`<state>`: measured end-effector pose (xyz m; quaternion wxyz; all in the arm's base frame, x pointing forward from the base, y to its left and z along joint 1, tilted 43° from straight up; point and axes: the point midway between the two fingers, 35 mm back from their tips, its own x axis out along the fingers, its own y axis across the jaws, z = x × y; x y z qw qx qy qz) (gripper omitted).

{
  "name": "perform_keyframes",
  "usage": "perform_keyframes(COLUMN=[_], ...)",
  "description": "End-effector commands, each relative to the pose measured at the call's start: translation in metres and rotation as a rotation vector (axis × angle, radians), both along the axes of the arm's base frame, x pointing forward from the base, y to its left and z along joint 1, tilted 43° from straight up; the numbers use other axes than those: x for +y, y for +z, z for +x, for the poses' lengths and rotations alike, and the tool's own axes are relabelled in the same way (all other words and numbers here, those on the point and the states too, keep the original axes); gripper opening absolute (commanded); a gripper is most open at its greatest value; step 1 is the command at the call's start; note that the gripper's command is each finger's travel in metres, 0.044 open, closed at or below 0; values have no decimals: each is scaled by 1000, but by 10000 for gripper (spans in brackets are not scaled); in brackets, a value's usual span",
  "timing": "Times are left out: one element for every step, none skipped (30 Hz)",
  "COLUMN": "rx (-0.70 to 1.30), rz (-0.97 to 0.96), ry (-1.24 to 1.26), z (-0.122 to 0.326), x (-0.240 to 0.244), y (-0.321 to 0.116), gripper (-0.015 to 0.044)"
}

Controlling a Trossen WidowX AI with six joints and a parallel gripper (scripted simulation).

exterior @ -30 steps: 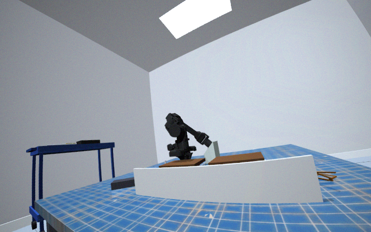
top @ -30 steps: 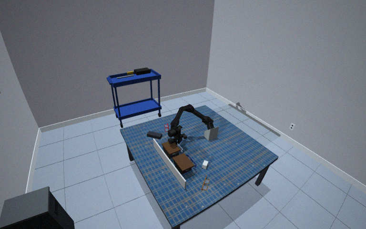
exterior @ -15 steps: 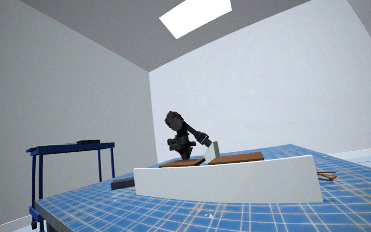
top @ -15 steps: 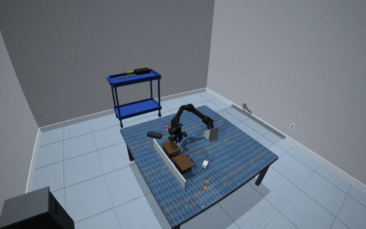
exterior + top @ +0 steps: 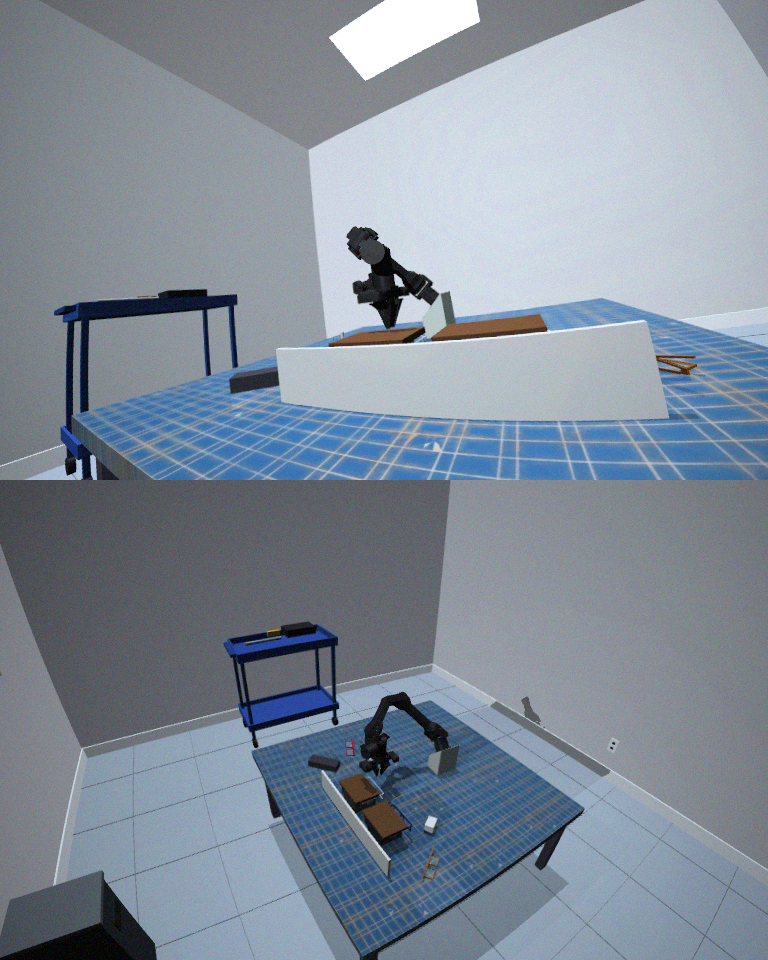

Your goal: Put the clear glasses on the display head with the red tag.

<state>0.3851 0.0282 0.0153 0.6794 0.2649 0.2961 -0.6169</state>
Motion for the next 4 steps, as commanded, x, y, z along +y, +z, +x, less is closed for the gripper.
perform_keyframes(rx=[0,0,1,1], rz=[4,4,4,4], ry=[-7,-7,-7,-7], z=[-13,-18,-23,-24], x=[1,2,3,3], y=[3,5,7,7], gripper=[107,107,107,107])
